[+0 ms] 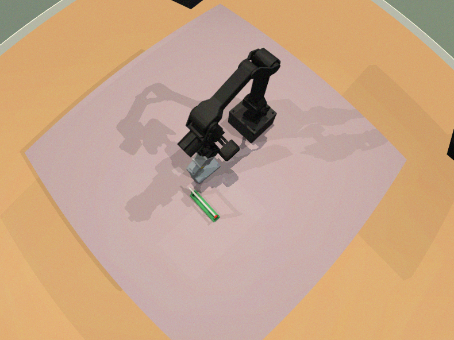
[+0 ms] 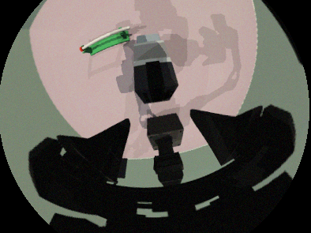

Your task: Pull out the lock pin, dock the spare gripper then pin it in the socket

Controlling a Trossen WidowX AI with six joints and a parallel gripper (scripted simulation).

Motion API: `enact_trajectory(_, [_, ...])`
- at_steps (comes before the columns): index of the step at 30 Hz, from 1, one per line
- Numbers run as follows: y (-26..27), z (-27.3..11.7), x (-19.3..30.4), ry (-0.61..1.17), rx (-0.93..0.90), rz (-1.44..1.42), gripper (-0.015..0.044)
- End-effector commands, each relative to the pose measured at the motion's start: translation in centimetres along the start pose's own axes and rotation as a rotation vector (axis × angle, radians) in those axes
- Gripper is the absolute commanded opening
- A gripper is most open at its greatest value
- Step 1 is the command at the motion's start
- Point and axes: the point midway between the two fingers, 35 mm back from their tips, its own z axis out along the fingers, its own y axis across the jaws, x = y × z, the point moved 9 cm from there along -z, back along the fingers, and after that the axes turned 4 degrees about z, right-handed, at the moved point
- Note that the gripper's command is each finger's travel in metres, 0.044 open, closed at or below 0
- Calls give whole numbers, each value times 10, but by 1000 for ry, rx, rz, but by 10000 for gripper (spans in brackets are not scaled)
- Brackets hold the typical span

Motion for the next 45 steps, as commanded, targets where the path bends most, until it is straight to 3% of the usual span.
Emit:
enact_trajectory(1, [0, -8, 2, -3, 0, 0, 440])
enact_trajectory(18, [-1, -46, 10, 2, 0, 0, 440])
enact_trajectory(23, [-1, -40, 8, 5, 1, 0, 440])
enact_trajectory(33, [100, -44, 20, 5, -8, -2, 180])
enact_trajectory(40, [117, -46, 19, -12, -10, -20, 180])
enact_trajectory(45, [130, -41, -19, -70, 73, -441, 180])
